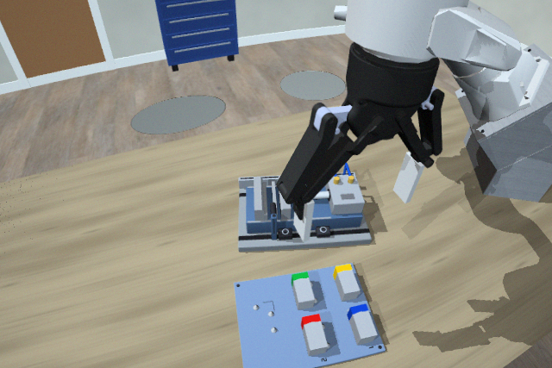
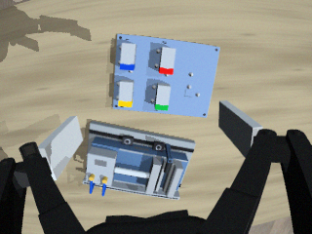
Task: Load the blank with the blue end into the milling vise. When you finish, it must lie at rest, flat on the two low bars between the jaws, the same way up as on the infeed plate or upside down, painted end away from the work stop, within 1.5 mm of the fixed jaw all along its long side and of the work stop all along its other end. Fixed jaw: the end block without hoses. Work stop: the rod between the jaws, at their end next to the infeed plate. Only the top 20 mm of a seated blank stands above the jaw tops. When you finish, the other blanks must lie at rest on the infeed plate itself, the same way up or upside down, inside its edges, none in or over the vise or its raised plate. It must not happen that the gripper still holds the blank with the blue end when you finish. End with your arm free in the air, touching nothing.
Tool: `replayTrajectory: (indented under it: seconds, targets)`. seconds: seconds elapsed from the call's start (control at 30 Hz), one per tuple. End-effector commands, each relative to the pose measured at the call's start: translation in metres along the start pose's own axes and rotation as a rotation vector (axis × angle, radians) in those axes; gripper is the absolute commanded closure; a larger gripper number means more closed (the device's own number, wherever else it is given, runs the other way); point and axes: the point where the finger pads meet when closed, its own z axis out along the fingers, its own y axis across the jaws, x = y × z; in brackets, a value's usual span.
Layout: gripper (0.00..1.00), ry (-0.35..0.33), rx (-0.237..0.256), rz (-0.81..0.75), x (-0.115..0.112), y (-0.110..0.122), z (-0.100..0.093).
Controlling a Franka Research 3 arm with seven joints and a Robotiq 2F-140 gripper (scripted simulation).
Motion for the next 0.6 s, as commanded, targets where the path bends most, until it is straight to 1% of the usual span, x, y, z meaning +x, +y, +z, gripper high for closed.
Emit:
replayTrajectory:
  seconds: [0.0, 0.27, 0.43, 0.57]
  targets:
    - [0.0, 0.005, 0.001, -0.043, 0.0014, 0.0005, -0.0012]
    - [0.0, 0.005, 0.001, -0.043, 0.0014, 0.0005, -0.0012]
    - [0.0, 0.005, 0.002, 0.206, 0.0014, 0.0001, -0.0018]
    - [0.0, 0.005, 0.002, 0.206, 0.0014, 0.0001, -0.0018]
